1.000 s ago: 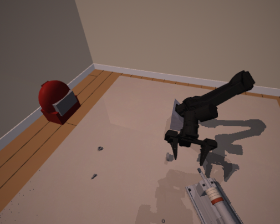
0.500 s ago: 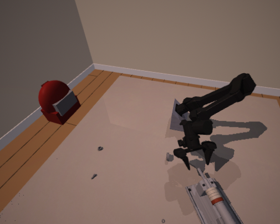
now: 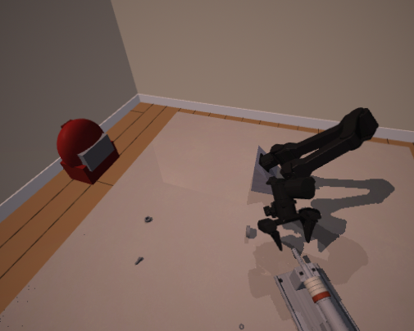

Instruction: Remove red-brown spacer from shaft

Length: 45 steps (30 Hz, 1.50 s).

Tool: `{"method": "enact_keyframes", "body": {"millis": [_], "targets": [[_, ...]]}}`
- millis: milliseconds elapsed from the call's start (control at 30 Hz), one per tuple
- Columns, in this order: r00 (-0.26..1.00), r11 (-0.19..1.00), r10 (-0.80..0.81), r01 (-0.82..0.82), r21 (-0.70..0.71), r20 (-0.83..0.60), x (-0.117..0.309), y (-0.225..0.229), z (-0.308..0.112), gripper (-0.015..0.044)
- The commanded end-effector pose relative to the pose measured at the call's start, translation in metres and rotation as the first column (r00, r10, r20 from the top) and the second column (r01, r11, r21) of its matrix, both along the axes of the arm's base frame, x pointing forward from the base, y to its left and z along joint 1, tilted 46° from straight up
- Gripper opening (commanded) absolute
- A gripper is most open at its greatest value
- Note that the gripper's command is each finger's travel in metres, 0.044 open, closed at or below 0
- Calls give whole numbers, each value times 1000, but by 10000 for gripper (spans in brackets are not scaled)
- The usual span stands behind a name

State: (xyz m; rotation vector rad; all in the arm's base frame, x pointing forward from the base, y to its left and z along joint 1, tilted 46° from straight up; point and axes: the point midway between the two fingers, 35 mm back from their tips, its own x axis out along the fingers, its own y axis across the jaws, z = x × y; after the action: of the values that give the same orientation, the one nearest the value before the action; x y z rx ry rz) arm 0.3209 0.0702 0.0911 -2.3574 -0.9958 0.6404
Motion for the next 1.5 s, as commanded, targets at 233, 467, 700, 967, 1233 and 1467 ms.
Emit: {"method": "enact_keyframes", "body": {"millis": [233, 467, 700, 967, 1233, 1467], "targets": [[1000, 1000, 5, -5, -1, 0, -2, 1, -1, 440], [1000, 1000, 5, -5, -1, 0, -2, 1, -1, 440], [1000, 1000, 5, -5, -1, 0, 1, 2, 0, 440], [1000, 1000, 5, -5, -1, 0, 1, 2, 0, 440], [1000, 1000, 5, -5, -1, 0, 1, 2, 0, 440], [1000, 1000, 5, -5, -1, 0, 2, 3, 0, 440]]}}
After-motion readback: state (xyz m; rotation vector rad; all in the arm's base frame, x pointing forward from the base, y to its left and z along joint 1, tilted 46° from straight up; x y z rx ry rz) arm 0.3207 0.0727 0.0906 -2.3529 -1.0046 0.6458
